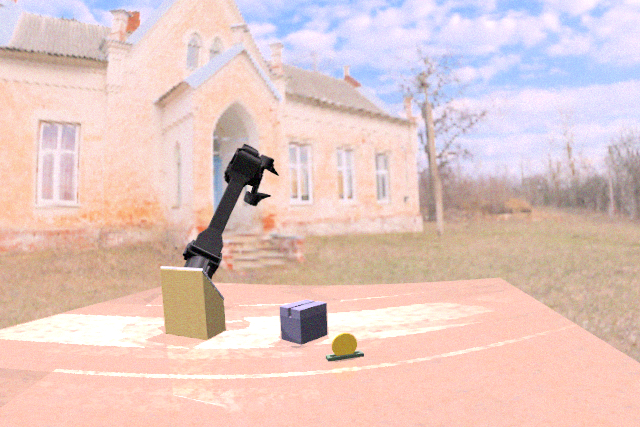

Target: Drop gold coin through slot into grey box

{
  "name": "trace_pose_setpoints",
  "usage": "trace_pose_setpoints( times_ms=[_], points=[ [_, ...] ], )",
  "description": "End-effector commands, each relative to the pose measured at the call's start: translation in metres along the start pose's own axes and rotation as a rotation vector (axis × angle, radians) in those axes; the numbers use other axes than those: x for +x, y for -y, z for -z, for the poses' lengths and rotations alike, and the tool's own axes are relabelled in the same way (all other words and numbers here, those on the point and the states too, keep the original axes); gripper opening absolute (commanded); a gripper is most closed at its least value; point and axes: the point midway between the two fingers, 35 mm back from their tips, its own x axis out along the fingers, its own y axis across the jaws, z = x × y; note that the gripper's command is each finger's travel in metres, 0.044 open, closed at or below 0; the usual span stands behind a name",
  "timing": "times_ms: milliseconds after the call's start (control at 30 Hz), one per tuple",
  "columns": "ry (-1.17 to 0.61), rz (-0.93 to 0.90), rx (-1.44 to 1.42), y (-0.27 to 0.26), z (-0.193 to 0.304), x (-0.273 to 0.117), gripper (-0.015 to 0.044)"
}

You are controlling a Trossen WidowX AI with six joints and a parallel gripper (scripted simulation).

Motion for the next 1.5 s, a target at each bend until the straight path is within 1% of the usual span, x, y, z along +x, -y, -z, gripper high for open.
trace_pose_setpoints(
  times_ms=[0,133,267,467,633,767,967,1067,1267,1467],
  points=[
    [0.0,0.0,-0.006,-0.001,0.0,0.001,0.0374],
    [-0.006,0.001,-0.13,-0.025,0.004,0.021,0.0269],
    [-0.024,-0.02,-0.27,-0.056,0.02,0.047,0.0164],
    [-0.074,-0.028,-0.385,-0.078,0.059,0.085,0.0161],
    [-0.108,-0.059,-0.453,-0.093,0.087,0.105,0.0161],
    [-0.204,-0.148,-0.608,-0.113,0.141,0.121,0.0161],
    [-0.307,-0.29,-0.702,-0.14,0.222,0.144,0.0161],
    [-0.32,-0.387,-0.725,-0.153,0.252,0.139,0.0161],
    [-0.462,-0.54,-0.729,-0.163,0.346,0.139,0.0161],
    [-0.648,-0.643,-0.684,-0.148,0.44,0.119,0.0161]
  ],
)
